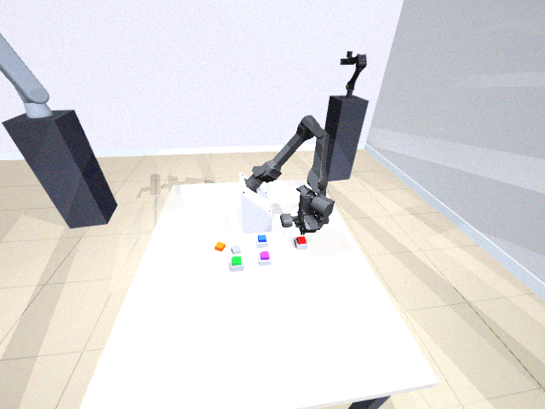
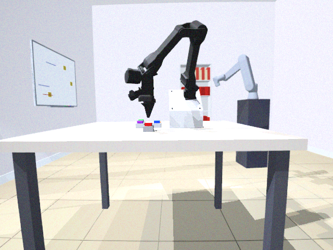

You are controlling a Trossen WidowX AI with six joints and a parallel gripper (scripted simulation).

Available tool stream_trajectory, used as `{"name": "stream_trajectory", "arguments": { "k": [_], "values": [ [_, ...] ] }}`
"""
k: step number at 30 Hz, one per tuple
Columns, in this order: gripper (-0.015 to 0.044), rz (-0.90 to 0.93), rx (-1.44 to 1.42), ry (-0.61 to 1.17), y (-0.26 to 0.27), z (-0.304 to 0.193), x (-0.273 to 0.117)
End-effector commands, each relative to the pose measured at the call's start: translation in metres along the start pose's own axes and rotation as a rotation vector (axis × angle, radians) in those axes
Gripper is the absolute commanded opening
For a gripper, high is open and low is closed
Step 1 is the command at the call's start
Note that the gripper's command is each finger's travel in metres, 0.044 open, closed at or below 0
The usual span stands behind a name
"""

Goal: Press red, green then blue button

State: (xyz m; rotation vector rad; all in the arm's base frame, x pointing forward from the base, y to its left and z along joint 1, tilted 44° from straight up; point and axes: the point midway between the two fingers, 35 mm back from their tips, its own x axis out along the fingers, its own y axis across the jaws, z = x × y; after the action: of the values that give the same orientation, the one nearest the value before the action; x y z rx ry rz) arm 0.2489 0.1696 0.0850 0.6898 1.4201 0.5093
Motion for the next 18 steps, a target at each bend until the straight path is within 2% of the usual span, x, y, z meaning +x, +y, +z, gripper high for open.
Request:
{"name": "stream_trajectory", "arguments": {
  "k": [1, 18],
  "values": [
    [0.002, -0.003, 0.004, -0.002, -0.001, 0.0, 0.002],
    [0.002, -0.002, 0.004, -0.001, -0.001, 0.0, 0.029]
  ]
}}
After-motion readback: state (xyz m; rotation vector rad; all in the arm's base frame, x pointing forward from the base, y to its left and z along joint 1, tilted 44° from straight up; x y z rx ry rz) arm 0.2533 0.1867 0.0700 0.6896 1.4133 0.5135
